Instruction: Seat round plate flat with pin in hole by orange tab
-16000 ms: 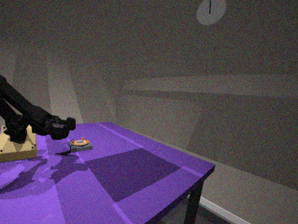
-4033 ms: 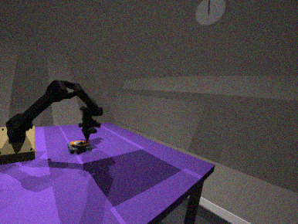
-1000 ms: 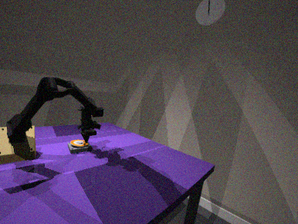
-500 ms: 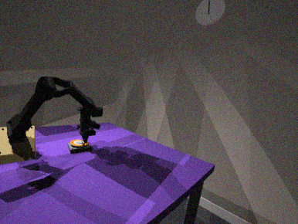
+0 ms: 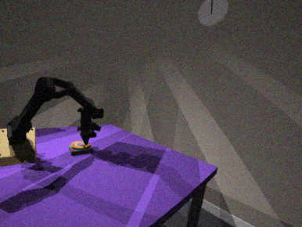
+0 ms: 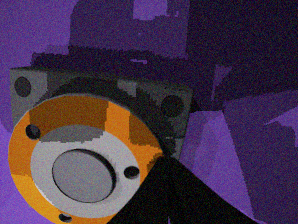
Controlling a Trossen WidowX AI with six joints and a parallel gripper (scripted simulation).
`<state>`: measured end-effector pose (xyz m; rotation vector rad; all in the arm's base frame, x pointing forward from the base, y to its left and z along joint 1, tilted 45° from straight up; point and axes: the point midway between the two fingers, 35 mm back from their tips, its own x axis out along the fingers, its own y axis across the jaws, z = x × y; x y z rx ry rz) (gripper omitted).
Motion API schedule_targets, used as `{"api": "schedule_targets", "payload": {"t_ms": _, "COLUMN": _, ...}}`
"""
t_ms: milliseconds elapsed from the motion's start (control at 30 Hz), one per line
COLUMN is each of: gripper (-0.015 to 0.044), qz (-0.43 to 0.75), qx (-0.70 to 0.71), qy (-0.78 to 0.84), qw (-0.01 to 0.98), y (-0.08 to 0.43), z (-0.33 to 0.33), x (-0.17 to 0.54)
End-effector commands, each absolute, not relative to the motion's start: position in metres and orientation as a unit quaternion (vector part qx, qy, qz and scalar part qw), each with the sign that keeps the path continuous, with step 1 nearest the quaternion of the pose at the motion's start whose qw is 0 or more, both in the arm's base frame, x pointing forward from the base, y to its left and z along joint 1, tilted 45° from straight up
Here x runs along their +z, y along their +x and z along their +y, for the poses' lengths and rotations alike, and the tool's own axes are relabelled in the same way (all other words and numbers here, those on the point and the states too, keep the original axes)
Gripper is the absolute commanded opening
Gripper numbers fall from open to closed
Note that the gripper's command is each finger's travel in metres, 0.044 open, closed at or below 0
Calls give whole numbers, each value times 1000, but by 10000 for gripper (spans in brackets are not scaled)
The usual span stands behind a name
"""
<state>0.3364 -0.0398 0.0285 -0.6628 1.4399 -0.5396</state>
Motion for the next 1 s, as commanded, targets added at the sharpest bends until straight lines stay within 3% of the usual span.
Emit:
{"api": "schedule_targets", "payload": {"t_ms": 0, "gripper": 0, "qz": 646, "qx": -239, "qy": -297, "qw": 662, "y": 330, "z": -43, "x": 26}}
{"api": "schedule_targets", "payload": {"t_ms": 967, "gripper": 0, "qz": 646, "qx": -239, "qy": -297, "qw": 662, "y": 327, "z": -44, "x": 27}}
